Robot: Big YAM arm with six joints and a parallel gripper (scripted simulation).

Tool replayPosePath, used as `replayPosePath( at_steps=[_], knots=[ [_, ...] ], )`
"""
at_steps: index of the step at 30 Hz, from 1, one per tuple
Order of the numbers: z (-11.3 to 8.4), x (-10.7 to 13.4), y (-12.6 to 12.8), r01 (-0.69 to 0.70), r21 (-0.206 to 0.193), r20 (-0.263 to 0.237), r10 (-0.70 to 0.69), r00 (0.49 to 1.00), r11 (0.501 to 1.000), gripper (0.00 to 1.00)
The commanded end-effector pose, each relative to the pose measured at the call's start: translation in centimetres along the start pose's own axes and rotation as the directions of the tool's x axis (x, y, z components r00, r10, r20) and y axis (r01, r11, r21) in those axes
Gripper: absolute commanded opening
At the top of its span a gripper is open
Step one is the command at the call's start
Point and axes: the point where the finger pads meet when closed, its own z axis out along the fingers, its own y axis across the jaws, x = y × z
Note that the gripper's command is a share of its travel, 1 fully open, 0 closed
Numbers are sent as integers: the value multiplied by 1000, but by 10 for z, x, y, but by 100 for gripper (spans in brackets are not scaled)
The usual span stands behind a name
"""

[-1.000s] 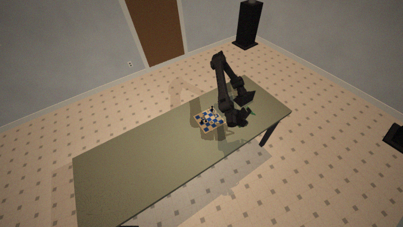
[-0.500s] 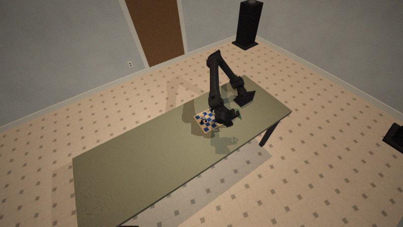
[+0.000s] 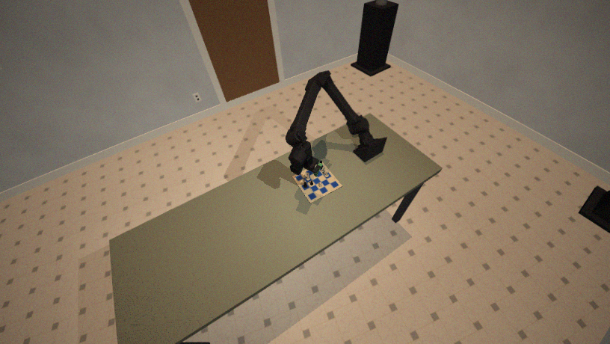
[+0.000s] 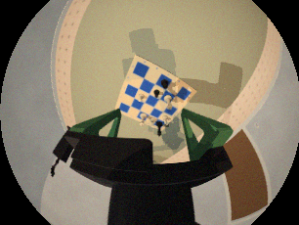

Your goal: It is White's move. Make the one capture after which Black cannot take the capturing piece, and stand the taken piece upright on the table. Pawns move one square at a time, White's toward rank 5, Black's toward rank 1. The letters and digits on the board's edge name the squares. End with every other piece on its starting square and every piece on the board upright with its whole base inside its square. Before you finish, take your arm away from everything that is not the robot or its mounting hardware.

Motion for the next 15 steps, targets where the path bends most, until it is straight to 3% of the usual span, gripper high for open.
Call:
replayPosePath(
  at_steps=[1, 3, 4, 15],
  knots=[
    [-7, 4, -36, -203, 41, 37, 201, 979, 978, 100],
    [-12, -1, -46, -233, 49, 58, 230, 972, 971, 100],
    [-14, -7, -22, -184, 65, 59, 181, 982, 981, 100],
    [-10, -5, -27, -193, 60, 50, 190, 981, 979, 100]
  ],
)
